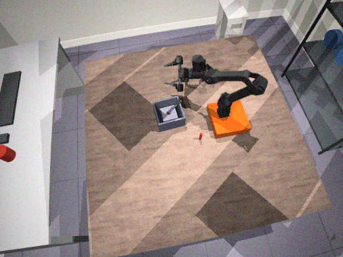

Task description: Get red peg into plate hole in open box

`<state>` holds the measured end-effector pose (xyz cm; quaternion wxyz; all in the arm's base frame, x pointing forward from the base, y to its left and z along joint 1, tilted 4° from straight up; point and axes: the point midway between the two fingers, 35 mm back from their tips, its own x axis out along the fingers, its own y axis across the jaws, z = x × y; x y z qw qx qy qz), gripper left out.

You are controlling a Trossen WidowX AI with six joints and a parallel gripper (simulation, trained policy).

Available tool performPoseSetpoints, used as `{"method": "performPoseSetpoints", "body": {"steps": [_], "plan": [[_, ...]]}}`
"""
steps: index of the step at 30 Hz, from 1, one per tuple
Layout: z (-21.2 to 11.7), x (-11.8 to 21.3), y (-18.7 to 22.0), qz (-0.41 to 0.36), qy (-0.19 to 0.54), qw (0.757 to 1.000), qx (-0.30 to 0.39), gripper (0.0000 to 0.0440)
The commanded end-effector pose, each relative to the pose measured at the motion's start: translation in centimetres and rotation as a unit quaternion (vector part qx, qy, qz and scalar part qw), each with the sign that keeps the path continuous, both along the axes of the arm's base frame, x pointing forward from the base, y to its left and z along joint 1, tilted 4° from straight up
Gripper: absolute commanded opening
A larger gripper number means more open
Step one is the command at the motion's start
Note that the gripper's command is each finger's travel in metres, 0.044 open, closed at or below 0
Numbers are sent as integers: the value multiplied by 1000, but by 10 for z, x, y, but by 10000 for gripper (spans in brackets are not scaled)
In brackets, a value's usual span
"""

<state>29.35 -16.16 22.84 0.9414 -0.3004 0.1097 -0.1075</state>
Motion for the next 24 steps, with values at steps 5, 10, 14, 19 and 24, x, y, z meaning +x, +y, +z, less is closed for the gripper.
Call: {"method": "performPoseSetpoints", "body": {"steps": [5,10,14,19,24], "plan": [[-8,19,30,-1,21,992,127,440],[-17,26,52,-7,46,977,206,440],[-25,30,71,-16,70,961,265,440],[-37,30,95,-35,105,936,334,440],[-49,26,120,-63,144,905,394,440]]}}
